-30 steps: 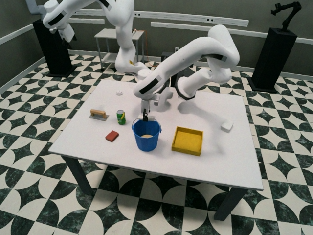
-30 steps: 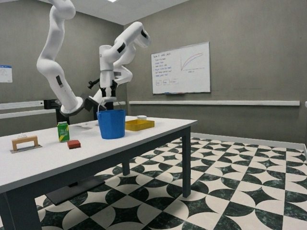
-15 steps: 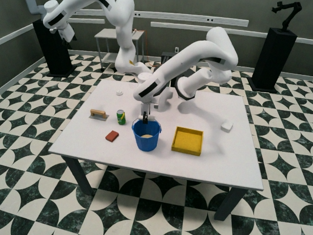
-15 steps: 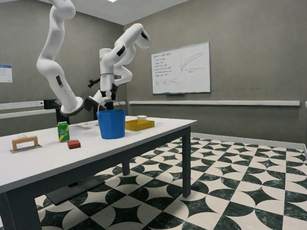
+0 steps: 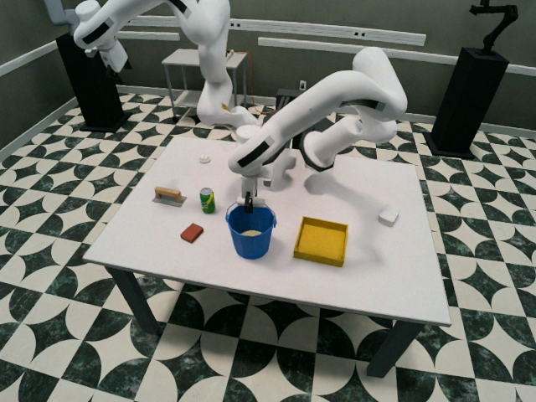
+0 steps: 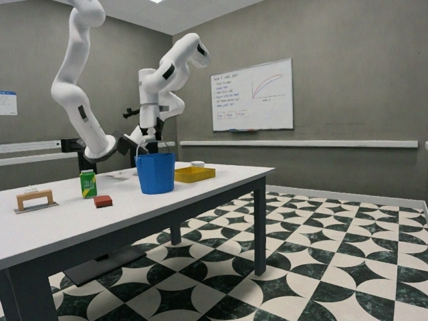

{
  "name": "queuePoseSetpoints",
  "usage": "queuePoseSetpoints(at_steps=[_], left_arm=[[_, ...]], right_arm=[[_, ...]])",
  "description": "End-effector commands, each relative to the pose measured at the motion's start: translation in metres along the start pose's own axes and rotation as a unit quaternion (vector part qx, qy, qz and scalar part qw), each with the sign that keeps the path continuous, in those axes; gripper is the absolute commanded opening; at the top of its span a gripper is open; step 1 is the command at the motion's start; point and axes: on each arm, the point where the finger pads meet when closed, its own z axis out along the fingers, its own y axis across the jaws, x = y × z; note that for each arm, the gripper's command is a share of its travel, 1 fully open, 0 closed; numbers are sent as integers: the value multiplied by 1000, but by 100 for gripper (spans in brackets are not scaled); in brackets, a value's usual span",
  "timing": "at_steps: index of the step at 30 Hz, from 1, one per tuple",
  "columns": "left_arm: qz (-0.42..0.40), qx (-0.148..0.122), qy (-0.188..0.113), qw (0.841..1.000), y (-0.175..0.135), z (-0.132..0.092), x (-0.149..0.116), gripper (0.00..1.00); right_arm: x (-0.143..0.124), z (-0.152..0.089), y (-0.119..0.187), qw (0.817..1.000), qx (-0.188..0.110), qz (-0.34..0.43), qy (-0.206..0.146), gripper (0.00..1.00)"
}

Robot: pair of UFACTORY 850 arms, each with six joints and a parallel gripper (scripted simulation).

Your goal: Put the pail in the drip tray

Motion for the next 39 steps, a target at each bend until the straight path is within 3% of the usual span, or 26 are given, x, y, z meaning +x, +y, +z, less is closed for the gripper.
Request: queuePoseSetpoints(at_steps=[1,4,5,39], left_arm=[[0,-1,-1,1000,1,-1,0,100],[0,-1,-1,1000,1,-1,0,100],[0,-1,-1,1000,1,-1,0,0],[0,-1,-1,1000,1,-1,0,0]], right_arm=[[0,-1,0,1000,0,0,1,100],[0,-1,0,1000,0,0,1,100],[0,-1,0,1000,0,0,1,100],[0,-1,0,1000,0,0,1,100]])
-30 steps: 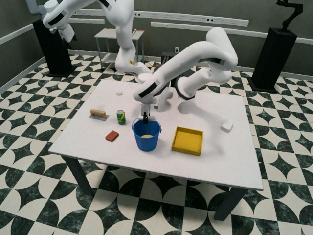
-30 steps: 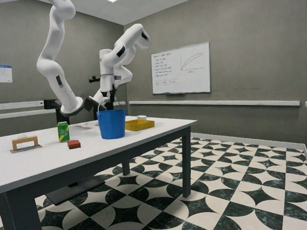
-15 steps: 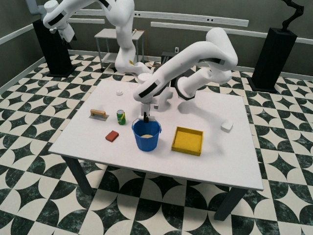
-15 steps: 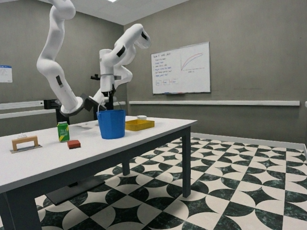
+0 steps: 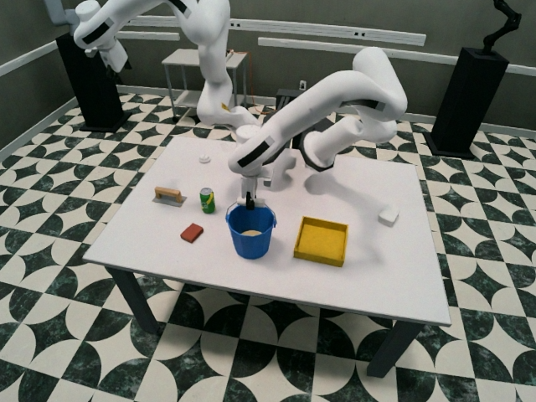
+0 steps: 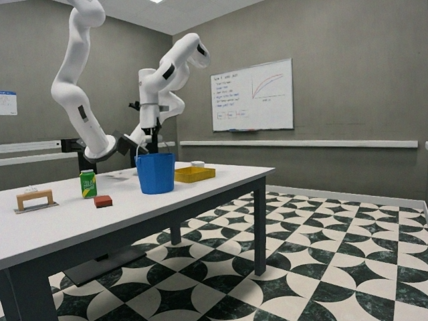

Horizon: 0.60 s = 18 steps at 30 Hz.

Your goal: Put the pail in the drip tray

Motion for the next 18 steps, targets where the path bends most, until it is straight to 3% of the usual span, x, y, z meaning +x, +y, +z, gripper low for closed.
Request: queuePoseSetpoints(at_steps=[1,18], left_arm=[[0,-1,-1,1000,1,-1,0,0],[0,-1,-1,1000,1,-4,0,0]], right_arm=[[0,-1,0,1000,0,0,1,100],[0,-1,0,1000,0,0,1,100]])
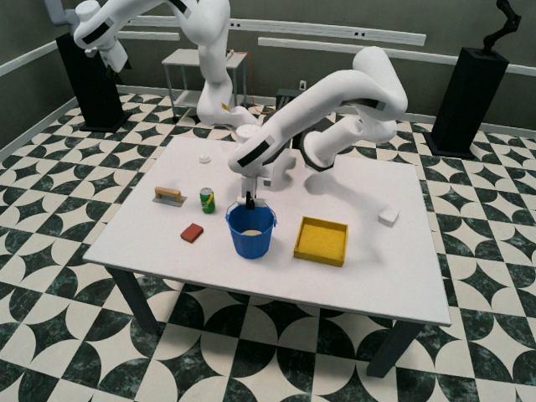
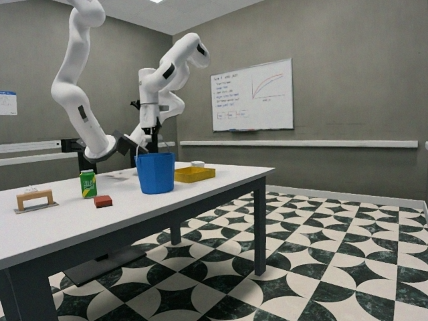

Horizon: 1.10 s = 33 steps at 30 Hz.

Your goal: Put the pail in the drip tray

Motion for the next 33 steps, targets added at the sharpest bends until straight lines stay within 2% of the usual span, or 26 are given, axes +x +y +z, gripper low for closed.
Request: queuePoseSetpoints(at_steps=[1,18,33], left_arm=[[0,-1,-1,1000,1,-2,-1,0],[0,-1,-1,1000,1,-18,-1,0],[0,-1,-1,1000,1,-44,-1,0]], right_arm=[[0,-1,0,1000,0,0,1,100],[0,-1,0,1000,0,0,1,100],[0,-1,0,1000,0,0,1,100]])
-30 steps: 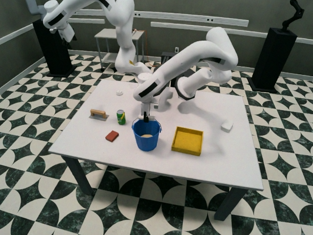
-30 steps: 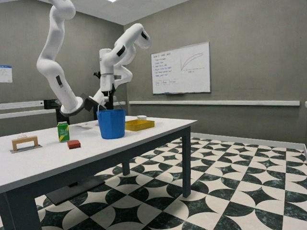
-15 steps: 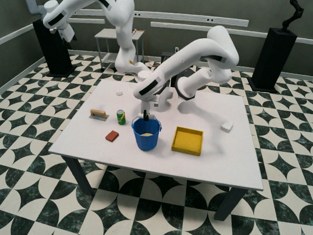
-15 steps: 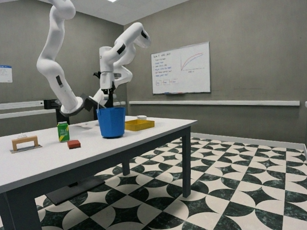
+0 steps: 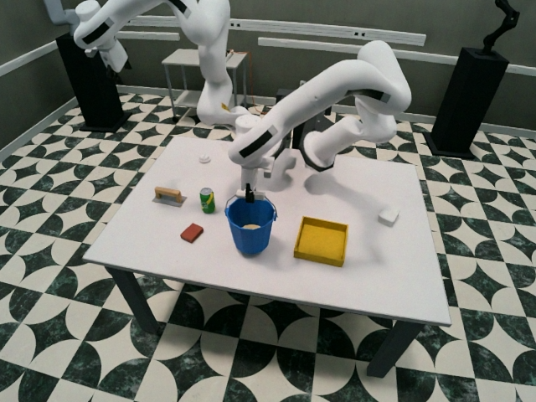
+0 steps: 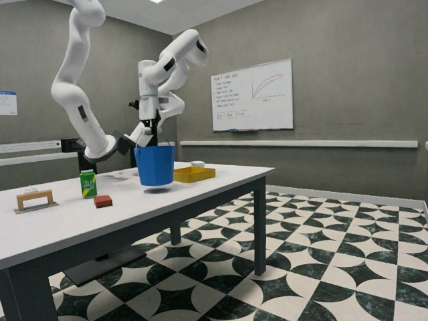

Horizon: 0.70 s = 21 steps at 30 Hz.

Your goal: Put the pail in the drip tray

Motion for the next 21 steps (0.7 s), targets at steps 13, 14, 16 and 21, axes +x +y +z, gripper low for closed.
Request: queuePoseSetpoints(at_steps=[13,14,16,21], left_arm=[[0,-1,-1,1000,1,-28,0,0],[0,-1,-1,1000,1,-29,0,0],[0,-1,-1,1000,1,-33,0,0],[0,-1,-1,1000,1,-37,0,0]], right_arm=[[0,-1,0,1000,0,0,1,100],[0,-1,0,1000,0,0,1,100],[0,-1,0,1000,0,0,1,100],[0,-1,0,1000,0,0,1,100]])
